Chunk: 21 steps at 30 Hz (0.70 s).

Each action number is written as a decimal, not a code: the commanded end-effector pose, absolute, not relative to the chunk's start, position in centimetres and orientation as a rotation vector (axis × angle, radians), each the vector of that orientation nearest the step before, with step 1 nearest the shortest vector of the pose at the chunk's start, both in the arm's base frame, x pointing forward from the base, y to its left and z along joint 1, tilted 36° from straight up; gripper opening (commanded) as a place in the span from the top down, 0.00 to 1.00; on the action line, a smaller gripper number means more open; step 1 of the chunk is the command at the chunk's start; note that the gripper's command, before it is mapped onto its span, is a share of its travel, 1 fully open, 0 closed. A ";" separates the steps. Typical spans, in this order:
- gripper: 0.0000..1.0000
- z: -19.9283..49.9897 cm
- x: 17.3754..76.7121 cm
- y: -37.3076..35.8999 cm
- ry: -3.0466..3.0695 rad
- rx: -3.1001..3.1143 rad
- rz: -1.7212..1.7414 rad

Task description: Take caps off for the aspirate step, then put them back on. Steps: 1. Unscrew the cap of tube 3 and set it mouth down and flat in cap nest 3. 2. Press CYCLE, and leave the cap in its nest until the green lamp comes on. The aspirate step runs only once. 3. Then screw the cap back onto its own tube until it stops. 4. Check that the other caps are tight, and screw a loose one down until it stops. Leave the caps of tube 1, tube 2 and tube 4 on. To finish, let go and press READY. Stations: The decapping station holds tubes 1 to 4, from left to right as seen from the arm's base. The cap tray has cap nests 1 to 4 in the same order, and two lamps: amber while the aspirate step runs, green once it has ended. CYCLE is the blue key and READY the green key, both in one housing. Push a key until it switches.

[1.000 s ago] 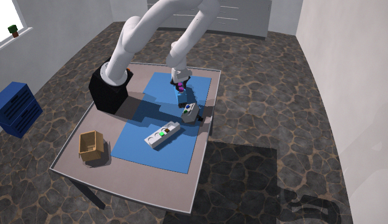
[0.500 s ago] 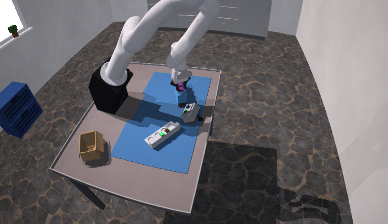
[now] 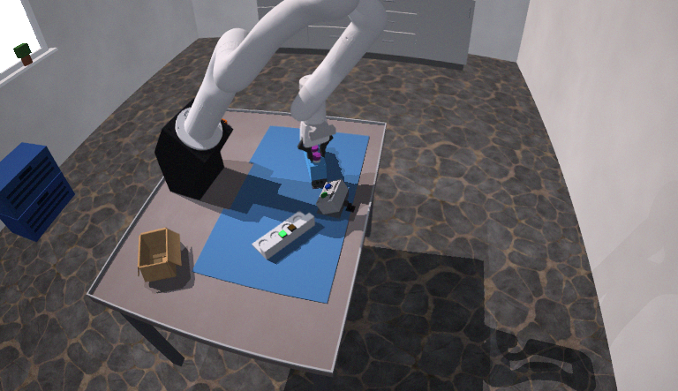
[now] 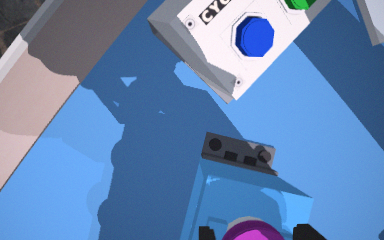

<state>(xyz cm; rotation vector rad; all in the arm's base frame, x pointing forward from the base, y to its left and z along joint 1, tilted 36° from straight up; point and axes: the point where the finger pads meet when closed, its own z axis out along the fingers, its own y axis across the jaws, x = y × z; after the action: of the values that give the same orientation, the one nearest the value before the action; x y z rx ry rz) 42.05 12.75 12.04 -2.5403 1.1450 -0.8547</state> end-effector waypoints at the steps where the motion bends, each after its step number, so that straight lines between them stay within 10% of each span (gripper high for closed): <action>1: 0.54 12.0 42.1 12.8 1.145 -2.540 -0.855; 2: 1.00 12.0 42.1 12.8 1.145 -2.540 -0.855; 21: 1.00 12.1 42.1 12.8 1.260 -2.459 -0.830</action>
<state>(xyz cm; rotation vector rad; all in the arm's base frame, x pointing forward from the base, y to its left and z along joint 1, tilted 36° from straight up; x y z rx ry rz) 42.05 12.75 12.03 -2.5147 1.1837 -0.8470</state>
